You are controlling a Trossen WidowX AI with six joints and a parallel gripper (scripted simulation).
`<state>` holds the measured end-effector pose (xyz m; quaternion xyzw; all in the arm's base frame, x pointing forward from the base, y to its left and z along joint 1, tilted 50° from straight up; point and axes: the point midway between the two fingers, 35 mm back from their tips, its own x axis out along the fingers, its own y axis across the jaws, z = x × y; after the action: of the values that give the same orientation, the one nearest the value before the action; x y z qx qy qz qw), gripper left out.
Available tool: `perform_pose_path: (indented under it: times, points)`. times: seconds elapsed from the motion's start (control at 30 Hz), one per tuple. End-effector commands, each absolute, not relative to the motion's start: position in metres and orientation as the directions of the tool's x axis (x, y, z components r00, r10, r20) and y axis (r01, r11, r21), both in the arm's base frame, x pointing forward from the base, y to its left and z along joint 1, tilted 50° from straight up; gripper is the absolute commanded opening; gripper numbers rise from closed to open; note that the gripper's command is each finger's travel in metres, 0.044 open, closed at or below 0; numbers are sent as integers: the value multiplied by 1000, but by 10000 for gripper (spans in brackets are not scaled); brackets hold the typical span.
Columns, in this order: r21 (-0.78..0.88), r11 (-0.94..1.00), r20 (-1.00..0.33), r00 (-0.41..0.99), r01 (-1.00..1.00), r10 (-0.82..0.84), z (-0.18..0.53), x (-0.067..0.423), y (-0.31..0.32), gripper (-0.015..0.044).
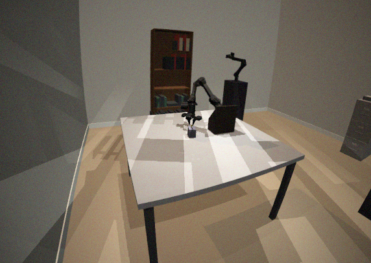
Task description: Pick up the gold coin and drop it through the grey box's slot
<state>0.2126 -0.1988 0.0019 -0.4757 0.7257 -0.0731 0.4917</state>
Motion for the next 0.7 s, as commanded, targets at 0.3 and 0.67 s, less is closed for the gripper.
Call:
perform_pose_path:
  times: [0.3, 0.67]
  points:
    - [-564, 538, -648, -68, -626, -758, -13, 209, -213, 161]
    - [-565, 536, -645, -68, -627, -761, -23, 206, -227, 161]
